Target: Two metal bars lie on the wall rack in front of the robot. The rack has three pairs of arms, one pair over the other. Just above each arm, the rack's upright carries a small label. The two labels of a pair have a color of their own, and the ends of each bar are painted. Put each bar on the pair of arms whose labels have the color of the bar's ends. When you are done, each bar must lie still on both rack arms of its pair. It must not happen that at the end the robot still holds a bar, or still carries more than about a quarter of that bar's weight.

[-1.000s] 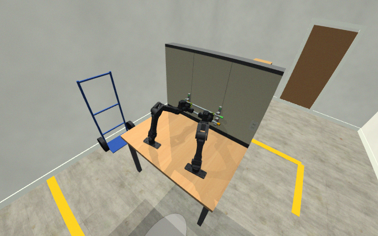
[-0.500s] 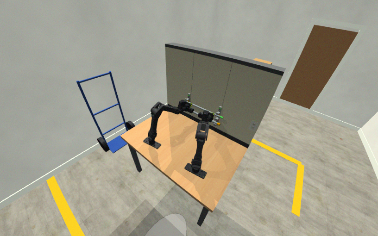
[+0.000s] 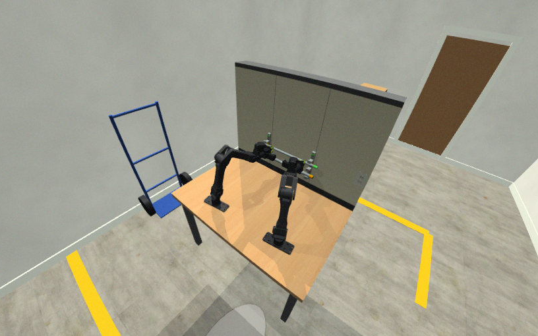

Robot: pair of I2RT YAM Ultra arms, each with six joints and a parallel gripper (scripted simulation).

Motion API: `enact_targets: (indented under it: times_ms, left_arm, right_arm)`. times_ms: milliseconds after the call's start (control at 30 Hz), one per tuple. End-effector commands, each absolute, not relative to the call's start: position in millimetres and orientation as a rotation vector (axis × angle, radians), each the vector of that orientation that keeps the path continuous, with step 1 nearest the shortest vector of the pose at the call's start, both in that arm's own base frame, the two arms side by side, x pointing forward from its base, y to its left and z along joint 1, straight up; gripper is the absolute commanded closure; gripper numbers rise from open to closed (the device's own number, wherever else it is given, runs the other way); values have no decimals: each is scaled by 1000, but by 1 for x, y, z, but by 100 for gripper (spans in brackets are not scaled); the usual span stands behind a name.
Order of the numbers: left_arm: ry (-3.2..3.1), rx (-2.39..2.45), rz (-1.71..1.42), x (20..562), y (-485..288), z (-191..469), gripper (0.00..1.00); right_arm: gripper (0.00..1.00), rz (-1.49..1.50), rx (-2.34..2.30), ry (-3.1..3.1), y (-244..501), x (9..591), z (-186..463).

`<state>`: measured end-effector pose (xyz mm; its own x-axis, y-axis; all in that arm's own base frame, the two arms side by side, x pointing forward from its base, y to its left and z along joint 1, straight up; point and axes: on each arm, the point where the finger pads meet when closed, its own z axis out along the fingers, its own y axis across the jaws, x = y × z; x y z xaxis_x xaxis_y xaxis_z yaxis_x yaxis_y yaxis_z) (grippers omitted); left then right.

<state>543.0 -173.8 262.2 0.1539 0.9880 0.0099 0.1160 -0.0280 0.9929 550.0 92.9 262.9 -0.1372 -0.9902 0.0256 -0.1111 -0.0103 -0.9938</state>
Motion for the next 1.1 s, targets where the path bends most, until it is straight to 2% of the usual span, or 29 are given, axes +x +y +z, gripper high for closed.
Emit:
enact_targets:
  times_ms: [0,1067]
  left_arm:
    - [1091,1280,1090,542,-172,318,100]
    - [1091,1280,1089,517,-168,310,100]
  right_arm:
    - [100,-1310,-1143,1310,91,549,317]
    - [100,-1309,-1143,1309,95,524,308]
